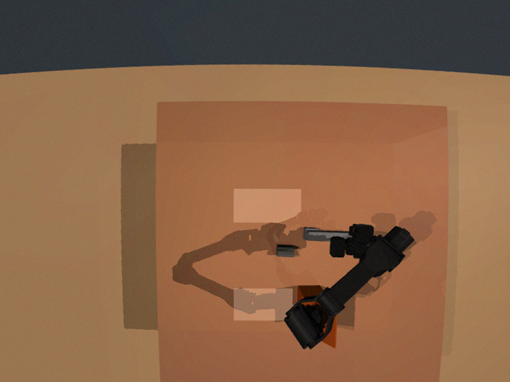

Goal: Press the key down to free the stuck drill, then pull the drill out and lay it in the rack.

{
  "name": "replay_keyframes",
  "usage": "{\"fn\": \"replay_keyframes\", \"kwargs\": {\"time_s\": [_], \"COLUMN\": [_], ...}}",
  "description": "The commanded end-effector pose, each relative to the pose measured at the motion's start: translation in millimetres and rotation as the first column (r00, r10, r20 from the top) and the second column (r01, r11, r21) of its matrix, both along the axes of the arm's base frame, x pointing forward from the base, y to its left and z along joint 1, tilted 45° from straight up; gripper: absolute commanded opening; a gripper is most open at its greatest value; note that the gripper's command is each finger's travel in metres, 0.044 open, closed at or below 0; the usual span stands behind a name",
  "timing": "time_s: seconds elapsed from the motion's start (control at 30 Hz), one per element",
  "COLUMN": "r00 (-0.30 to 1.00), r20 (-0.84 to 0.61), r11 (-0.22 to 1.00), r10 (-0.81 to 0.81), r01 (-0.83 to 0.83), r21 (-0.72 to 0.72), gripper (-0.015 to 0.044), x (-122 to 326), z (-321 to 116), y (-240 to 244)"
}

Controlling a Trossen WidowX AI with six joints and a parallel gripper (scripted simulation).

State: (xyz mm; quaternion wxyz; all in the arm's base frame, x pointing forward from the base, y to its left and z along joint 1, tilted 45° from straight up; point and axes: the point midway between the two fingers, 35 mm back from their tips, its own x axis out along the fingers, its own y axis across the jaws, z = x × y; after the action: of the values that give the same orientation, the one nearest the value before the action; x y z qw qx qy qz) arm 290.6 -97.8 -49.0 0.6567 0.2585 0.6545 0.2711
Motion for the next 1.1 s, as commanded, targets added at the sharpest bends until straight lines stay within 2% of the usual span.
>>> {"fn": "replay_keyframes", "kwargs": {"time_s": [0.0, 1.07], "r00": [1.000, 1.000], "r20": [-0.020, -0.021], "r11": [1.000, 1.000], "r10": [0.003, 0.003], "r01": [-0.003, -0.003], "r21": [0.002, 0.002], "gripper": [0.0000, 0.0000], "x": [-1.9, -3.0], "z": [-5.5, -16.4], "y": [6.5, 18.3]}}
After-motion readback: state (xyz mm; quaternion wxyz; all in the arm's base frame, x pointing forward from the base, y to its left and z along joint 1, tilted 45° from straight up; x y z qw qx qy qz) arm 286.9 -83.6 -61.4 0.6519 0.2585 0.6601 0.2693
